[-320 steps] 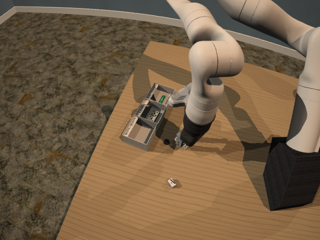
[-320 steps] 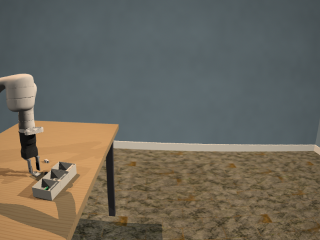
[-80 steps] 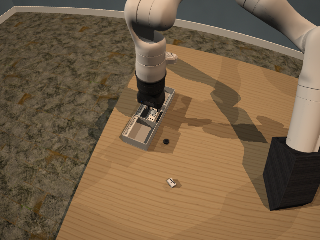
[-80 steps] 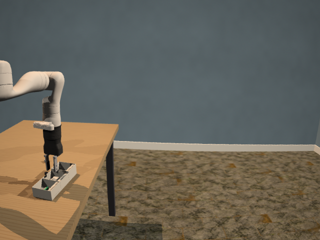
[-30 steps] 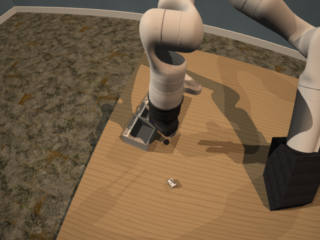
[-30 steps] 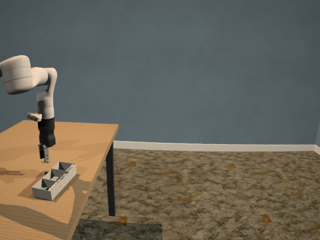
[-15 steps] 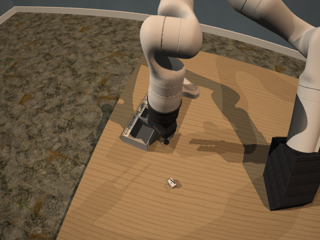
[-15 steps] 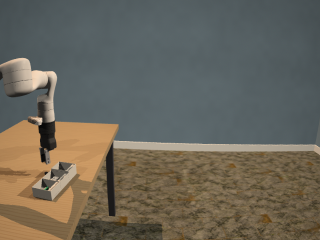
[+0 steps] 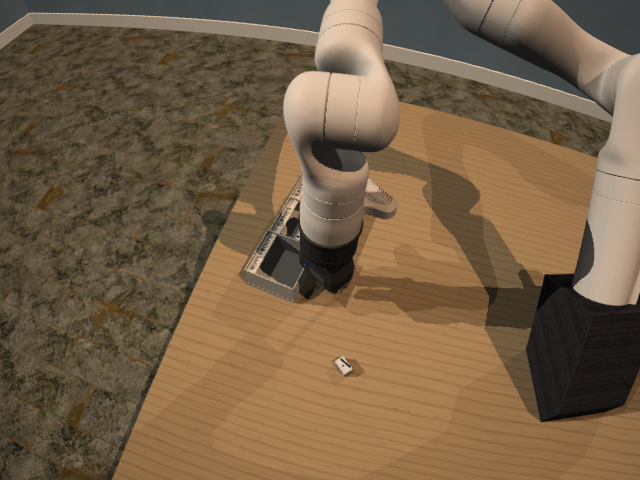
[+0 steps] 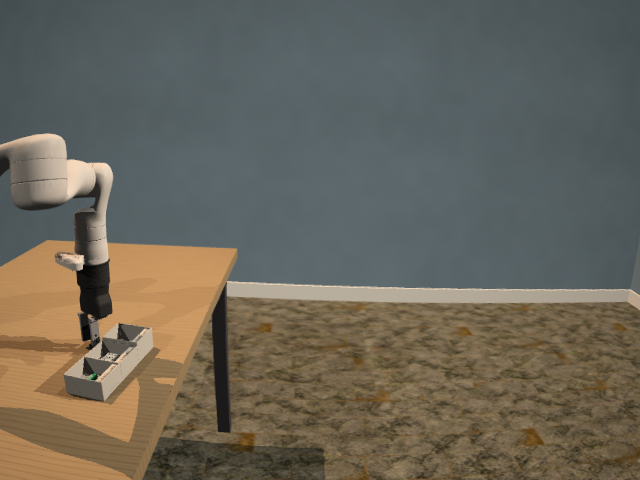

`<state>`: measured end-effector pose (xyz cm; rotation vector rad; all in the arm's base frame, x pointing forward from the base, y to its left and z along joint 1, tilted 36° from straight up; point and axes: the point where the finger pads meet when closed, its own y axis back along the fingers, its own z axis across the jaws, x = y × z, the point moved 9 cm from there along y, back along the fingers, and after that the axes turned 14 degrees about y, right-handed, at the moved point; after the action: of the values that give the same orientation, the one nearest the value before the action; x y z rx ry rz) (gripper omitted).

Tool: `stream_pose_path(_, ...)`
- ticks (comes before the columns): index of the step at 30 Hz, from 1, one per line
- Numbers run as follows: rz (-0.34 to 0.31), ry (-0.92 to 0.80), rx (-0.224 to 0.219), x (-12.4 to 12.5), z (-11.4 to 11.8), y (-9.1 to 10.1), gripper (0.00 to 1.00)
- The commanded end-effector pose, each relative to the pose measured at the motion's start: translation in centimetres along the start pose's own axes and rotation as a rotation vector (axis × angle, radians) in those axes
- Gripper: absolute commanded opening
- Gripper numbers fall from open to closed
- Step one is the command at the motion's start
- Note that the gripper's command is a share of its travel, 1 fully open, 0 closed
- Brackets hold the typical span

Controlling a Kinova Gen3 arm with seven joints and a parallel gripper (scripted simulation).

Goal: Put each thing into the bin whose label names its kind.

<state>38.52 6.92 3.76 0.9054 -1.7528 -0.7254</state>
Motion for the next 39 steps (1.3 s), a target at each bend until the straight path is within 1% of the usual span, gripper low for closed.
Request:
stream_pose_path(1,-0.001,0.001,-0.002,-0.1,0.0,0.0,0.64)
stream_pose_path(8,-0.001,0.001,-0.002,-0.1,-0.1,0.0,0.64)
stream_pose_path(17,-0.001,0.001,-0.002,-0.1,-0.1,-1.2,0.64)
stream_pose_path(30,-0.001,0.001,-0.002,-0.1,-0.2,-1.2,0.64)
stream_pose_path(31,-0.001,0.001,-0.002,-0.1,-0.2,-1.2,0.34)
stream_pose_path(39,-0.001,0.001,-0.002,-0.1,-0.2,-1.2,0.34)
